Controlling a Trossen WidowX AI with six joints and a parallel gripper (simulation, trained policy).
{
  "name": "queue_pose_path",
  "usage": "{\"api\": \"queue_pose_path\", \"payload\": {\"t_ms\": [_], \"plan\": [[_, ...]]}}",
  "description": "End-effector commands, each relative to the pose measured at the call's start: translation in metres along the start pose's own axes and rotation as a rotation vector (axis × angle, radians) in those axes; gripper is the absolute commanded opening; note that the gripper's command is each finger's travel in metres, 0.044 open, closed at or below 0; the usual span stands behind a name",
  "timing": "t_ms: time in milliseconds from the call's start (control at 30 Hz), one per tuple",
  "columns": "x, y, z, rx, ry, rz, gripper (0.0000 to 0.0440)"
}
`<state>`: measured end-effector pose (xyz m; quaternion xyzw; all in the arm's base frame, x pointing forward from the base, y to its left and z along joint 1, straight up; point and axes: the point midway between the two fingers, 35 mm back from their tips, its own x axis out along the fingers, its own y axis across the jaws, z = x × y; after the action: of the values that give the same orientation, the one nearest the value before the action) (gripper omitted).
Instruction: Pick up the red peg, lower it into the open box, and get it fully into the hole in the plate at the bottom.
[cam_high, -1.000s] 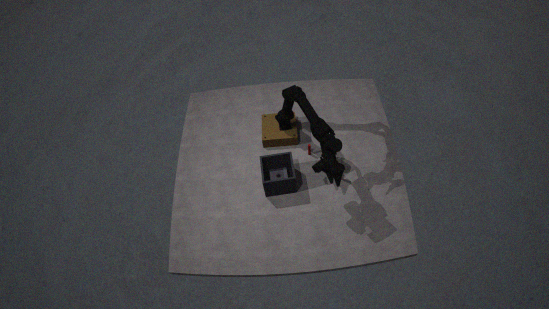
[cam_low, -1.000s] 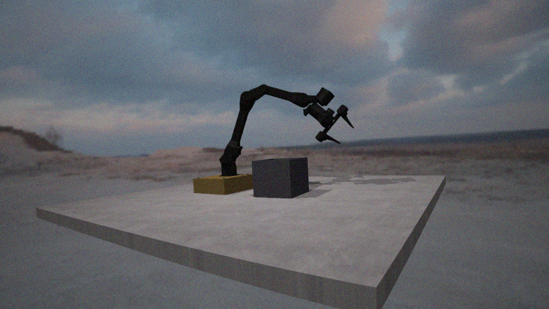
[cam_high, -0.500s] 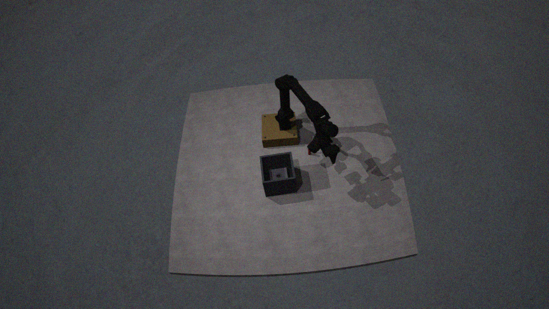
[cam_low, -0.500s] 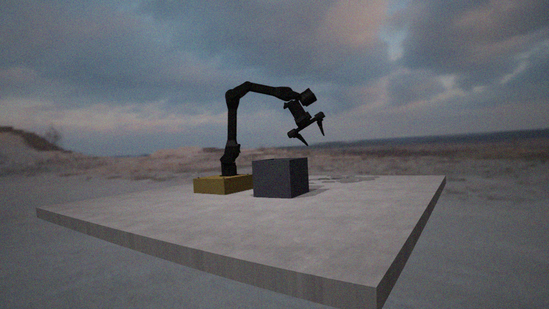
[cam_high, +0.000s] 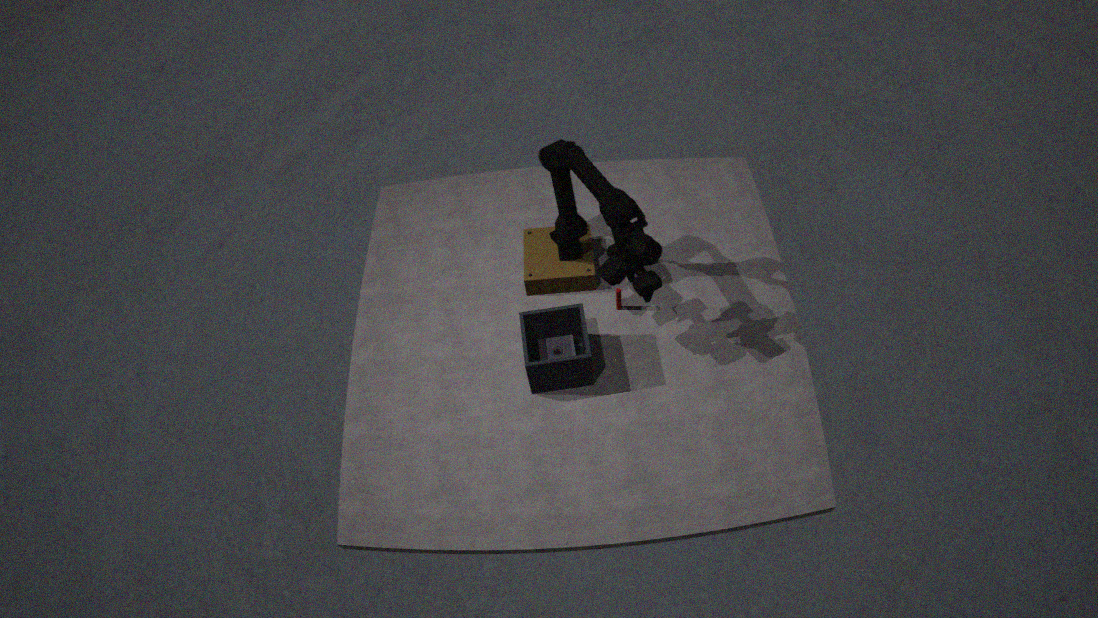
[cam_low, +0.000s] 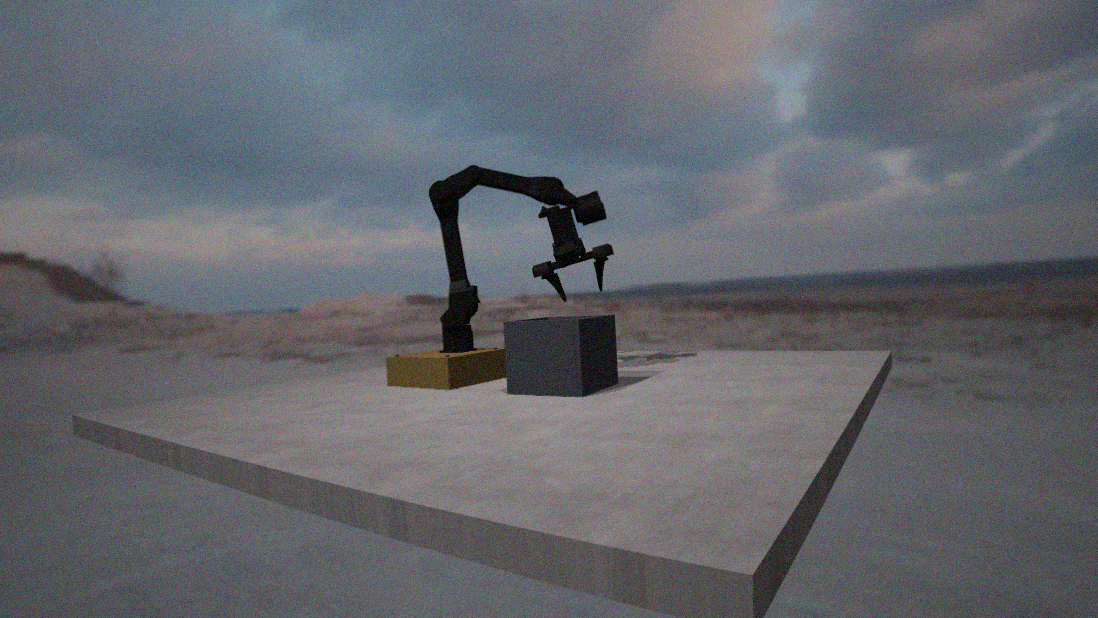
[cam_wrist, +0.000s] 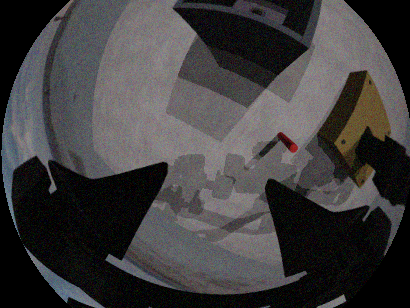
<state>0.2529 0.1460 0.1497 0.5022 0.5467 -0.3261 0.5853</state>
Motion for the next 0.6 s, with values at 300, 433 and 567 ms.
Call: {"api": "queue_pose_path", "payload": {"t_ms": [300,433,567], "plan": [[0.016,-0.068,0.001,0.008,0.003,-0.221,0.044],[0.023,-0.084,0.004,0.009,-0.008,-0.276,0.044],[0.032,-0.096,0.007,0.011,-0.025,-0.318,0.044]]}}
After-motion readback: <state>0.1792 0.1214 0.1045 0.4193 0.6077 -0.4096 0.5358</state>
